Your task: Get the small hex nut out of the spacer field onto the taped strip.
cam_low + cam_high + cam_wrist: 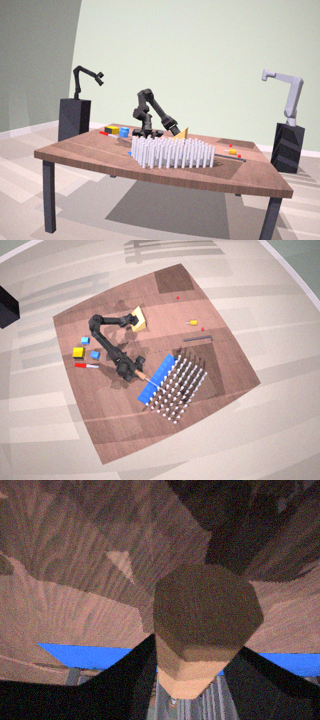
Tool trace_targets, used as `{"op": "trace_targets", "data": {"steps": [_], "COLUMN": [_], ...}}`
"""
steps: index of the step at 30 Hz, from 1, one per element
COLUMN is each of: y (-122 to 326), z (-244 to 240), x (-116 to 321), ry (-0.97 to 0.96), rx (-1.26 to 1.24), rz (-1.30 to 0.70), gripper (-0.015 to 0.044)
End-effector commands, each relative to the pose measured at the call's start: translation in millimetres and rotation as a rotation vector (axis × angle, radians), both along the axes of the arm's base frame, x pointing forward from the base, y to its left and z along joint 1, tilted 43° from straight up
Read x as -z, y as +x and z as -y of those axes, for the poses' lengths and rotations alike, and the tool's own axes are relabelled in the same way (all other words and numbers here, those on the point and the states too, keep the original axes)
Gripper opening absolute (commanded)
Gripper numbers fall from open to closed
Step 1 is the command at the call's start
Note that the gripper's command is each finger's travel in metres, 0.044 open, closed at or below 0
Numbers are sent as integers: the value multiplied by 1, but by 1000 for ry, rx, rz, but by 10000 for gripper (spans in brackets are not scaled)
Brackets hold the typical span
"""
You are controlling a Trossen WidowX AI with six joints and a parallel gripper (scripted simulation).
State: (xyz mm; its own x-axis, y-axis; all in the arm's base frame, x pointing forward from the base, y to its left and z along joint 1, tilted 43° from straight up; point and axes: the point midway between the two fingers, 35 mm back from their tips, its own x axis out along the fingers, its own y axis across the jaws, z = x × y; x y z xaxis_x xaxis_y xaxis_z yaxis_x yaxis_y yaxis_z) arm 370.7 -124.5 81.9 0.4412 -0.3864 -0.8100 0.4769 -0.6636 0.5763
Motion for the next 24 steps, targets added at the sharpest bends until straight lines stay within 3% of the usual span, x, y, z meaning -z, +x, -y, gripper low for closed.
{"op": "trace_targets", "data": {"steps": [1, 24], "y": [-3, -17], "z": [0, 5], "x": [-2, -8], "ry": [2, 2], "rx": [-9, -9], "rz": [1, 1], "gripper": [0, 0]}}
